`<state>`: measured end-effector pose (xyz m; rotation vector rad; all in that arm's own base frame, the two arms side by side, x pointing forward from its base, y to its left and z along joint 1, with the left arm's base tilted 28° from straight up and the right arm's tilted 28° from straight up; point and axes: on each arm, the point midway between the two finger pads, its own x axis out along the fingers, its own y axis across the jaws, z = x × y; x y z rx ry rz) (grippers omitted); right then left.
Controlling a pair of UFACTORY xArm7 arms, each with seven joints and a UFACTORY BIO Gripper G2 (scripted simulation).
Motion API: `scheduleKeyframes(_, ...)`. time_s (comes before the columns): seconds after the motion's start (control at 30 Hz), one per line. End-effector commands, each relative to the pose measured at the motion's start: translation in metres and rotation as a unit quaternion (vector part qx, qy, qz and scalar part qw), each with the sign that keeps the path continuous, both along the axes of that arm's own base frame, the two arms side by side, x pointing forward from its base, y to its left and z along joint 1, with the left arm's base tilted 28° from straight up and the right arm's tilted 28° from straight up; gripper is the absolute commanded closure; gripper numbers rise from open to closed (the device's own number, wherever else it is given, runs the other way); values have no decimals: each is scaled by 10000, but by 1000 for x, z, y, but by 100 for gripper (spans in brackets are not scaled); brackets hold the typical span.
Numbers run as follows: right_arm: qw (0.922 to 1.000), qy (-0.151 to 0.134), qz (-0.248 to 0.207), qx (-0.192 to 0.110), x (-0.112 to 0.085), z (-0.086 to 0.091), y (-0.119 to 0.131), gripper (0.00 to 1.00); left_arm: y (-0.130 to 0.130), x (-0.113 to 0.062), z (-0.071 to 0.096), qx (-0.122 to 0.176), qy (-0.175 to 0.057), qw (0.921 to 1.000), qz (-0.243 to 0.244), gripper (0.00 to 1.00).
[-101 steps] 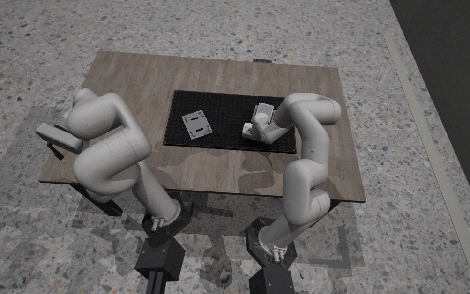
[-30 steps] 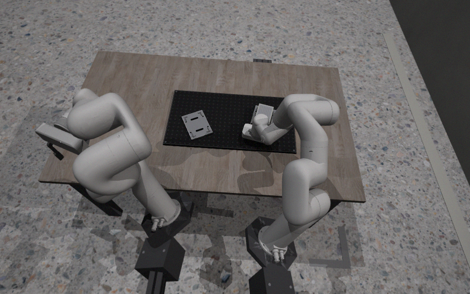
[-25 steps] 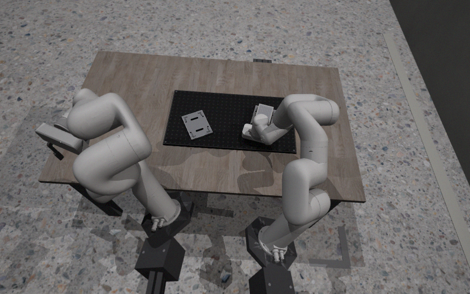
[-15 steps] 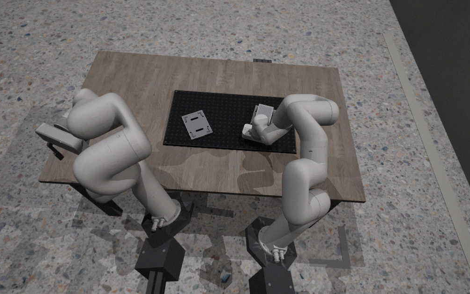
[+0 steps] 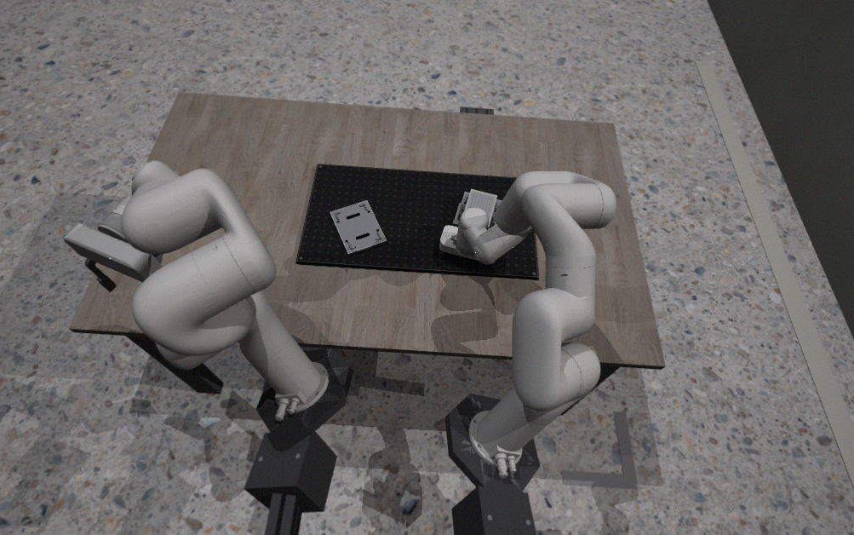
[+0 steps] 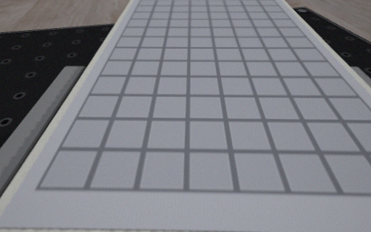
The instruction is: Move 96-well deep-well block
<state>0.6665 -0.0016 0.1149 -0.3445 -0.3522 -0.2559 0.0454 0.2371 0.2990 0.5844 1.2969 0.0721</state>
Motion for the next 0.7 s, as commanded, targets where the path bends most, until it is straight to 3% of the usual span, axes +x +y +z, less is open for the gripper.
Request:
scheduleKeyframes(0.0,10000,-15,9,7,1,2,1,63,0,0,1,12,-10,10000,0,0)
scheduleKeyframes(0.67,10000,-15,9,7,0,4,2,63,0,0,1,12,-10,10000,0,0)
